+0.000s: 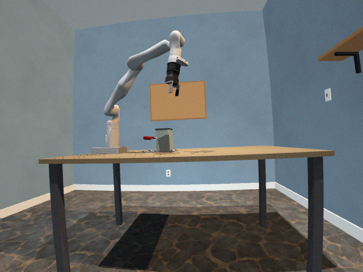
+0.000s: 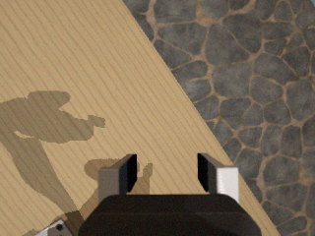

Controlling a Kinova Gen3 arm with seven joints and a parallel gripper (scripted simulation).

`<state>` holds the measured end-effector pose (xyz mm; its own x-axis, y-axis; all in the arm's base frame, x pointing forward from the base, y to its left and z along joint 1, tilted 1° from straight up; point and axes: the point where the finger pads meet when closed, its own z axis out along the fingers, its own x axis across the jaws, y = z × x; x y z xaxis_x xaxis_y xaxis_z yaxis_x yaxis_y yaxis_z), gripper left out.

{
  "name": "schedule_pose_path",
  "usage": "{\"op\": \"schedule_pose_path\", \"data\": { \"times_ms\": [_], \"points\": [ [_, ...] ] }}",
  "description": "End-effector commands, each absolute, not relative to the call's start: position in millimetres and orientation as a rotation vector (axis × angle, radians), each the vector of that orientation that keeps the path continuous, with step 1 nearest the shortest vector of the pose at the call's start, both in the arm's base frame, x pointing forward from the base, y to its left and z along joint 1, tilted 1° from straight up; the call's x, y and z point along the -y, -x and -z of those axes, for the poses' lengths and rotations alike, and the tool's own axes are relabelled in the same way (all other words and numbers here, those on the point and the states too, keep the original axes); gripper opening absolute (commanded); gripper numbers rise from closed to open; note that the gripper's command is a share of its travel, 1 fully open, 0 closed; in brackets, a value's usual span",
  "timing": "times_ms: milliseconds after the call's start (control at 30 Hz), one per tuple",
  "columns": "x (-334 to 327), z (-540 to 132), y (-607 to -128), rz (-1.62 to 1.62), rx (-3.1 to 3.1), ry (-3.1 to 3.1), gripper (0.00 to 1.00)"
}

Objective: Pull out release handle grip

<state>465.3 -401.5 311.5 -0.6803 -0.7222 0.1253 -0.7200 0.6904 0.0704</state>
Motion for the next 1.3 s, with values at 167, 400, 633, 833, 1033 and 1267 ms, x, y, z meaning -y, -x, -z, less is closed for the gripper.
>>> {"op": "schedule_pose_path", "data": {
  "times_ms": [167,400,633,833,1033,1267],
  "points": [
    [401.5,-312.9,-465.4,0.020,2.756,-1.182,1.00],
    [401.5,-312.9,-465.4,0.020,2.756,-1.182,1.00],
    [401.2,-312.7,-465.7,0.019,2.755,-1.187,1.00],
    [397.3,-312.2,-469.0,0.020,2.747,-1.239,1.00],
    [385.2,-308.4,-474.4,0.025,2.709,-1.359,1.00],
    [365.7,-303.1,-481.0,0.027,2.643,-1.533,1.00]
  ]
}}
